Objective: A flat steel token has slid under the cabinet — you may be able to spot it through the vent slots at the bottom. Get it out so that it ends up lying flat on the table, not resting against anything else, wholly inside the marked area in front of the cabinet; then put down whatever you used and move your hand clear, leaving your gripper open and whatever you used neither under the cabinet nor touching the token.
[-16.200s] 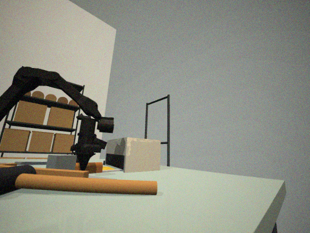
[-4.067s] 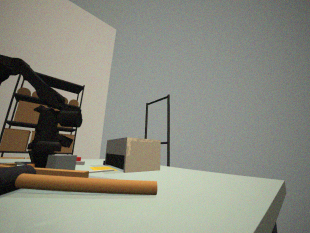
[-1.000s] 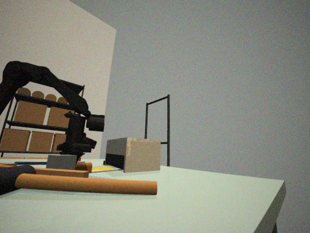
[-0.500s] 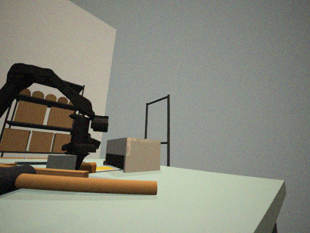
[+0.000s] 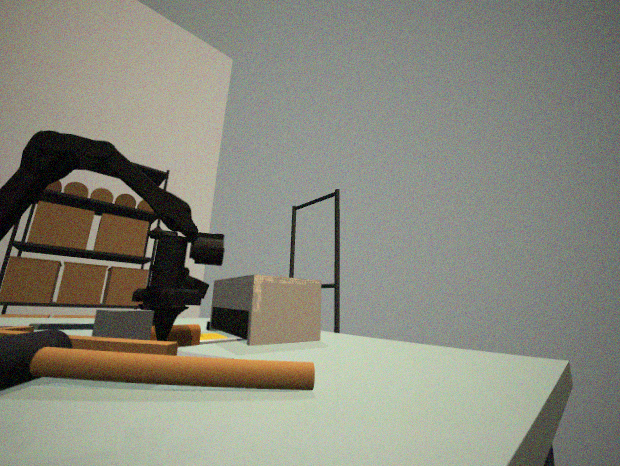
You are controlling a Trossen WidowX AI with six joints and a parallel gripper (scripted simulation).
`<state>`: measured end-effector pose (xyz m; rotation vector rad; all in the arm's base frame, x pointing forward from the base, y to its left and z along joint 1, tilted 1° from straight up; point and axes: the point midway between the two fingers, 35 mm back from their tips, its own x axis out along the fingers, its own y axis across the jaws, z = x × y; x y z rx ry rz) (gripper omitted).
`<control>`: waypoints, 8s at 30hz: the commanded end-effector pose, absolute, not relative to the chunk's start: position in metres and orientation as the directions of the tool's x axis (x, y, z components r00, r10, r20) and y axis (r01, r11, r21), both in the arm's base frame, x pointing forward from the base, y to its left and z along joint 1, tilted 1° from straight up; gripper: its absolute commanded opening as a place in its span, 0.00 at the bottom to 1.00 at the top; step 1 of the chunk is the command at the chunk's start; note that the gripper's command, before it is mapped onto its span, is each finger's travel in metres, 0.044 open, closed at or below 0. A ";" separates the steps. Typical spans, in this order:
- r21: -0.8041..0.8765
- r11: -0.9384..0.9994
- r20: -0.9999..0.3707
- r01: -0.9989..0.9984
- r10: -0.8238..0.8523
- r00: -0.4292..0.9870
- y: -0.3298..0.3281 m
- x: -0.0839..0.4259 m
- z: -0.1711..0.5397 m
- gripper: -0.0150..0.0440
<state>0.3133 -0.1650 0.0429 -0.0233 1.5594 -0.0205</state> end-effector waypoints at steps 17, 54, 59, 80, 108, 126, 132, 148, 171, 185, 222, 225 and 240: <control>-0.030 1.000 -0.999 0.002 -0.030 0.019 -0.165 0.337 0.044 0.25; -0.030 1.000 -0.999 0.002 -0.030 0.022 -0.165 0.372 0.045 0.25; -0.030 1.000 -0.999 0.002 -0.030 0.022 -0.165 0.377 0.045 0.25; -0.028 1.000 -0.999 0.002 -0.028 0.023 -0.148 0.382 0.044 0.25; -0.026 1.000 -0.999 0.002 -0.026 0.023 -0.123 0.382 0.043 0.25; -0.026 1.000 -0.999 0.002 -0.026 0.023 -0.122 0.380 0.042 0.25; -0.026 1.000 -0.999 0.002 -0.026 0.022 -0.123 0.374 0.042 0.25; -0.026 1.000 -0.999 0.002 -0.026 0.021 -0.124 0.359 0.042 0.25; -0.026 1.000 -0.999 0.002 -0.026 0.019 -0.124 0.336 0.042 0.25; -0.026 1.000 -0.999 0.002 -0.027 0.018 -0.125 0.321 0.041 0.25; -0.027 1.000 -1.000 0.002 -0.027 0.015 -0.126 0.278 0.040 0.25; -0.027 1.000 -1.000 0.002 -0.027 0.015 -0.126 0.274 0.040 0.25; -0.027 1.000 -1.000 0.002 -0.027 0.013 -0.126 0.255 0.039 0.25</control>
